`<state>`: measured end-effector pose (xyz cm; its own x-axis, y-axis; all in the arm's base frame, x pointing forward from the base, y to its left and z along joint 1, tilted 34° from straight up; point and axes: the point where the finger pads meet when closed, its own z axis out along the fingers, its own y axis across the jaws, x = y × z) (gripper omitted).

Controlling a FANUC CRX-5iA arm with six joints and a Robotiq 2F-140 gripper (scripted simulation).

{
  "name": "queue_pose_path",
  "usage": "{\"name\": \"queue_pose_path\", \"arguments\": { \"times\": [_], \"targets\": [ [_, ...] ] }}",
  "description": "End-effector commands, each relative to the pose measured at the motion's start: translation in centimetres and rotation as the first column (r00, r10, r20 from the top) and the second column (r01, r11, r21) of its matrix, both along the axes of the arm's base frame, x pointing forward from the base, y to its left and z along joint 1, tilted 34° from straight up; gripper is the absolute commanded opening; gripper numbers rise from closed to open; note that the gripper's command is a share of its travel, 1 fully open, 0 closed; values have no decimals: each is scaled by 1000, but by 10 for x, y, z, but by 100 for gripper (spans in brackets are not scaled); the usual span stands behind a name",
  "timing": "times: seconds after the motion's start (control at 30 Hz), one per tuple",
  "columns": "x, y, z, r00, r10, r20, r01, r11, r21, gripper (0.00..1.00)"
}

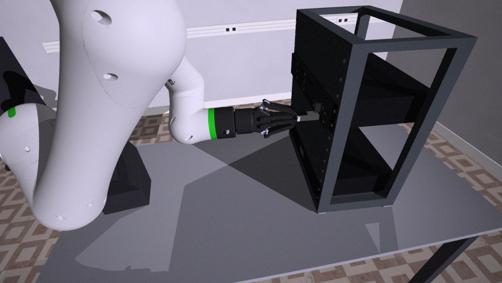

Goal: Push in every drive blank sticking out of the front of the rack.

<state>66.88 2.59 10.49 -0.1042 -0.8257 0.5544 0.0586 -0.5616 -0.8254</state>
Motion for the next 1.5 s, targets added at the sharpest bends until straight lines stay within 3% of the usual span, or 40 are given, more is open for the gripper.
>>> {"name": "queue_pose_path", "arguments": {
  "times": [0.0, 0.13, 0.4, 0.57, 0.77, 0.97, 1.1, 1.47],
  "targets": [
    [-8, 1, 0, 1000, 1, 1, -1, 1000, 0, 10],
    [-19, 2, -1, 1000, 1, 1, -1, 1000, 0, 10],
    [-64, 4, -6, 1000, 1, 1, -1, 1000, 0, 10],
    [-77, 5, -8, 1000, 1, 1, -1, 1000, 0, 10],
    [-78, 5, -8, 1000, 1, 1, -1, 1000, 0, 10],
    [-80, 19, 14, 1000, 1, 1, -1, 1000, 0, 10],
    [-79, 21, 15, 1000, 1, 1, -1, 1000, 0, 10],
    [-42, 19, 20, 1000, 1, 1, -1, 1000, 0, 10]
  ]
}}
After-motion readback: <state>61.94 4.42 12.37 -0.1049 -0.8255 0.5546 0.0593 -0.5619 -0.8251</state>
